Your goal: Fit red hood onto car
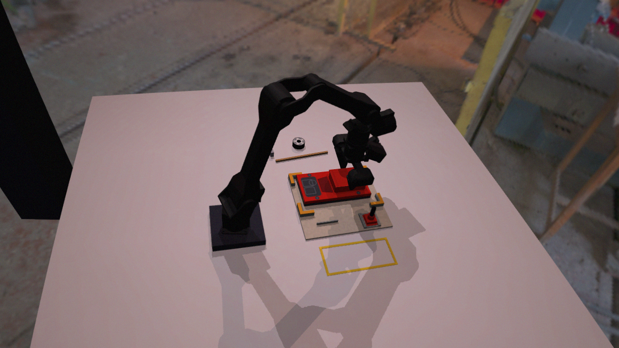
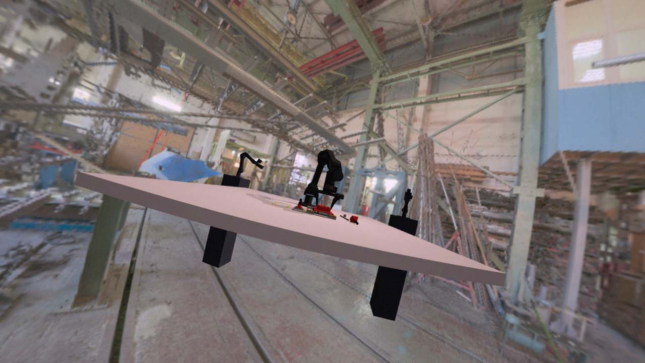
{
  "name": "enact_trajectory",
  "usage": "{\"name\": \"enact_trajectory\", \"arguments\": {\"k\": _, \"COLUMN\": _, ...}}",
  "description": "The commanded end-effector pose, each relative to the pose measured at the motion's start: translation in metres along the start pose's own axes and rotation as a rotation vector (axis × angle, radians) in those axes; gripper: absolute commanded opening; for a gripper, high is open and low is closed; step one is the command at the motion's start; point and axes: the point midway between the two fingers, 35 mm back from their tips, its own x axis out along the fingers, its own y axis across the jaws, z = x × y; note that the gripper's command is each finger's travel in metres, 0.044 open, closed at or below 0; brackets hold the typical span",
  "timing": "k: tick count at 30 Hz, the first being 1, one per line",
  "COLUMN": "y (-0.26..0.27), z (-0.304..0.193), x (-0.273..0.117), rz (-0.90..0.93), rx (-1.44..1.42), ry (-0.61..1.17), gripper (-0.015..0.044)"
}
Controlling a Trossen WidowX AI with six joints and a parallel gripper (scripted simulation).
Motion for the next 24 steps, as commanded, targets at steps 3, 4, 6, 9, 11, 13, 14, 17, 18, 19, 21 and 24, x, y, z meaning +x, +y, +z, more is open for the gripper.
{"name": "enact_trajectory", "arguments": {"k": 3, "y": 0.0, "z": 0.0, "x": -0.002, "rz": 0.0, "rx": 0.0, "ry": 0.0, "gripper": 0.044}}
{"name": "enact_trajectory", "arguments": {"k": 4, "y": 0.0, "z": 0.001, "x": -0.007, "rz": 0.0, "rx": 0.0, "ry": 0.0, "gripper": 0.044}}
{"name": "enact_trajectory", "arguments": {"k": 6, "y": 0.001, "z": 0.002, "x": -0.022, "rz": 0.0, "rx": 0.0, "ry": -0.001, "gripper": 0.044}}
{"name": "enact_trajectory", "arguments": {"k": 9, "y": 0.001, "z": 0.001, "x": -0.055, "rz": 0.0, "rx": 0.0, "ry": -0.003, "gripper": 0.044}}
{"name": "enact_trajectory", "arguments": {"k": 11, "y": 0.0, "z": 0.0, "x": -0.071, "rz": -0.001, "rx": 0.0, "ry": -0.004, "gripper": 0.044}}
{"name": "enact_trajectory", "arguments": {"k": 13, "y": 0.0, "z": 0.0, "x": -0.073, "rz": -0.001, "rx": 0.0, "ry": -0.004, "gripper": 0.044}}
{"name": "enact_trajectory", "arguments": {"k": 14, "y": 0.0, "z": 0.0, "x": -0.073, "rz": -0.001, "rx": 0.0, "ry": -0.004, "gripper": 0.044}}
{"name": "enact_trajectory", "arguments": {"k": 17, "y": 0.0, "z": 0.0, "x": -0.073, "rz": -0.001, "rx": 0.0, "ry": -0.004, "gripper": 0.044}}
{"name": "enact_trajectory", "arguments": {"k": 18, "y": 0.0, "z": 0.0, "x": -0.073, "rz": -0.001, "rx": 0.0, "ry": -0.004, "gripper": 0.044}}
{"name": "enact_trajectory", "arguments": {"k": 19, "y": 0.0, "z": 0.0, "x": -0.073, "rz": -0.001, "rx": 0.0, "ry": -0.004, "gripper": 0.044}}
{"name": "enact_trajectory", "arguments": {"k": 21, "y": 0.0, "z": 0.0, "x": -0.073, "rz": -0.001, "rx": 0.0, "ry": -0.004, "gripper": 0.044}}
{"name": "enact_trajectory", "arguments": {"k": 24, "y": 0.0, "z": 0.0, "x": -0.073, "rz": -0.001, "rx": 0.0, "ry": -0.004, "gripper": 0.044}}
